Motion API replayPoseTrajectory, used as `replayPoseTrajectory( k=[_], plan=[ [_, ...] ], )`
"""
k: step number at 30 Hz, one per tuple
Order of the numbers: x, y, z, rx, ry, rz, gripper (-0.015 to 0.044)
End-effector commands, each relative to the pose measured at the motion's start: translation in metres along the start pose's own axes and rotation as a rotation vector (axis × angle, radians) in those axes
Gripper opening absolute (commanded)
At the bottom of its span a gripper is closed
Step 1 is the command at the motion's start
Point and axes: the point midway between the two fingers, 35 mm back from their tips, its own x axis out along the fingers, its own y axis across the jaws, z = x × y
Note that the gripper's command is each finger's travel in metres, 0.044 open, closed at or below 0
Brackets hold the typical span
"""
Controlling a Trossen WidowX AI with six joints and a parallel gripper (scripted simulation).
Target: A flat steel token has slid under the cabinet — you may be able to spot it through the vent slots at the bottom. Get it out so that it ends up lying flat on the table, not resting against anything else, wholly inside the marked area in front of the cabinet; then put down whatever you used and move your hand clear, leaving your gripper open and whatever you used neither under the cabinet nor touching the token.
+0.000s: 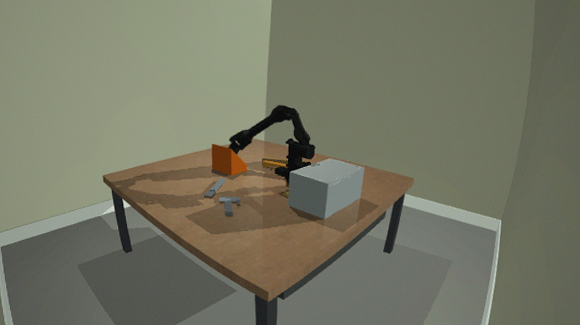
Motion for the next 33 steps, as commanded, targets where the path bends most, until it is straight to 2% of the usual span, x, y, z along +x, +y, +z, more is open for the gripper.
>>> replayPoseTrajectory(
  k=[1, 33],
  plan=[
    [0.001, -0.002, -0.002, -0.004, -0.001, -0.006, 0.0000],
    [0.001, 0.000, -0.030, -0.003, 0.000, -0.006, 0.0000]
  ],
)
